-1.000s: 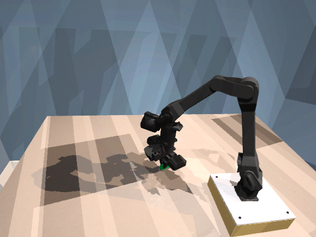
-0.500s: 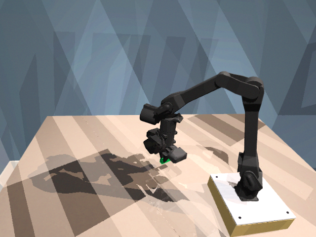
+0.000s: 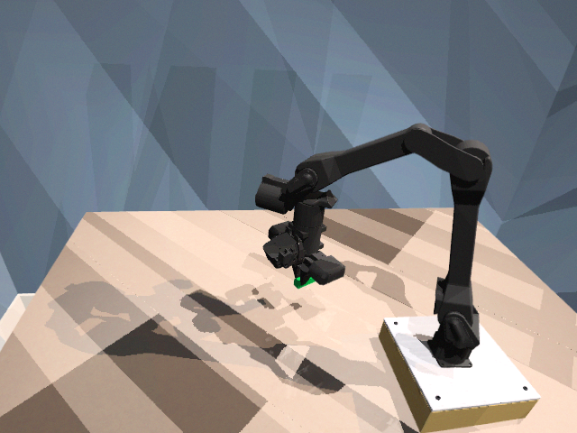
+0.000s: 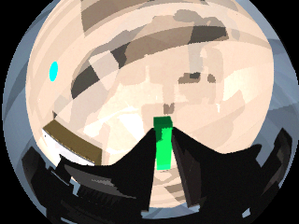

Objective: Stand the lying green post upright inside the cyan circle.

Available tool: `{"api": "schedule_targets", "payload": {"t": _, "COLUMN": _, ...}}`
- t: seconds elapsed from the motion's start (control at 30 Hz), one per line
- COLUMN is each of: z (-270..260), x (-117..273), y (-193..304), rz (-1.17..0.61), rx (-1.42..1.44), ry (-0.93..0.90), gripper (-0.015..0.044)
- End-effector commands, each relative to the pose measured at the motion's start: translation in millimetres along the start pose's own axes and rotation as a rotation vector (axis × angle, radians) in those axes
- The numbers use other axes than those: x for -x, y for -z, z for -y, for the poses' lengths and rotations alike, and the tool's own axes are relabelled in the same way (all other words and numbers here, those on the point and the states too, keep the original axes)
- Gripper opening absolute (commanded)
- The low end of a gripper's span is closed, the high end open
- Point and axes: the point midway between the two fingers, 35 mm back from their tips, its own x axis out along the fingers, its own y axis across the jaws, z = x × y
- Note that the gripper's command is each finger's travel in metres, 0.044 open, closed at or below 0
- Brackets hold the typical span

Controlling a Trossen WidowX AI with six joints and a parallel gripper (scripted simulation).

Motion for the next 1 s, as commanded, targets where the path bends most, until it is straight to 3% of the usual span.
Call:
{"api": "schedule_targets", "payload": {"t": 0.0, "z": 1, "x": 10, "y": 0, "rz": -0.001, "rx": -0.003, "ry": 0.008, "gripper": 0.0023}}
{"api": "schedule_targets", "payload": {"t": 0.43, "z": -3, "x": 34, "y": 2, "rz": -0.010, "rx": 0.006, "ry": 0.003, "gripper": 0.0023}}
{"api": "schedule_targets", "payload": {"t": 0.97, "z": -34, "x": 37, "y": -38, "rz": -0.001, "rx": 0.110, "ry": -0.002, "gripper": 0.0023}}
